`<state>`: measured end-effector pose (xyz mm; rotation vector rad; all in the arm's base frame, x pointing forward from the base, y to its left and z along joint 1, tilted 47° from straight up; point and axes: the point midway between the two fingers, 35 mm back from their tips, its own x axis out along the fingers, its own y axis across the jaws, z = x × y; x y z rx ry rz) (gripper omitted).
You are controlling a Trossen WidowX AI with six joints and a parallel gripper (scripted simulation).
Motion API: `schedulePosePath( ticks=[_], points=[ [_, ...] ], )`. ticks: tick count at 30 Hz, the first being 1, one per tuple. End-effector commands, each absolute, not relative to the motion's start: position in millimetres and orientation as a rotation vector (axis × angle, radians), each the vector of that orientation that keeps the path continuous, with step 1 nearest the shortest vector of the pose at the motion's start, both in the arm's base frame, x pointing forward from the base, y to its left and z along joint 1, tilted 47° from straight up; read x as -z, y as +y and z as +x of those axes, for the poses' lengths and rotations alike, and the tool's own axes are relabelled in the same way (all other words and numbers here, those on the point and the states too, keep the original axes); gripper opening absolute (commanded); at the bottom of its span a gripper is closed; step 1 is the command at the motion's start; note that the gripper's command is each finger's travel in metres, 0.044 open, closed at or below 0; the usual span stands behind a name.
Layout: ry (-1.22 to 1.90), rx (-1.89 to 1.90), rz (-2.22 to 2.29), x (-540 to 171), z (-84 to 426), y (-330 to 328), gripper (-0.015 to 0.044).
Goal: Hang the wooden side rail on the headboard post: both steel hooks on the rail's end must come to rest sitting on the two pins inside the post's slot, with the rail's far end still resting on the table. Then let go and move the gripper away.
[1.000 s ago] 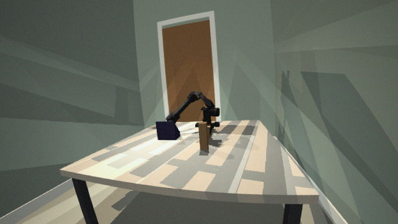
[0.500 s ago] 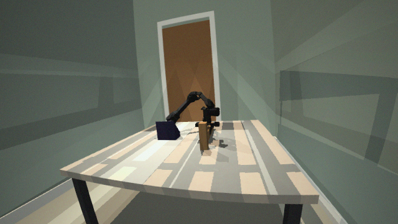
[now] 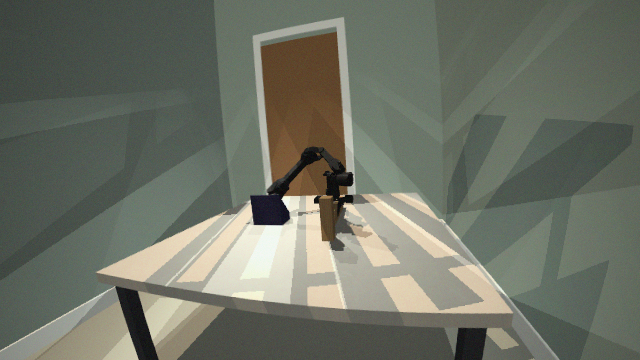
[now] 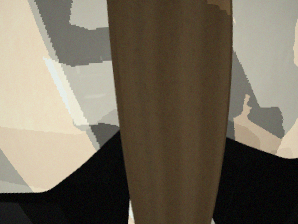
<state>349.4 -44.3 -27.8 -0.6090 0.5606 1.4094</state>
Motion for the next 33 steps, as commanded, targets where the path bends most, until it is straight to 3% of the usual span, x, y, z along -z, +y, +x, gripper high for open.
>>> schedulePosePath(
  ticks=[1, 33],
  points=[
    [0.558, -1.404, -0.617, 26.2, 350.3, -48.0, 0.0000],
    [0.558, -1.404, -0.617, 28.4, 350.7, -50.0, 0.0000]
  ],
)
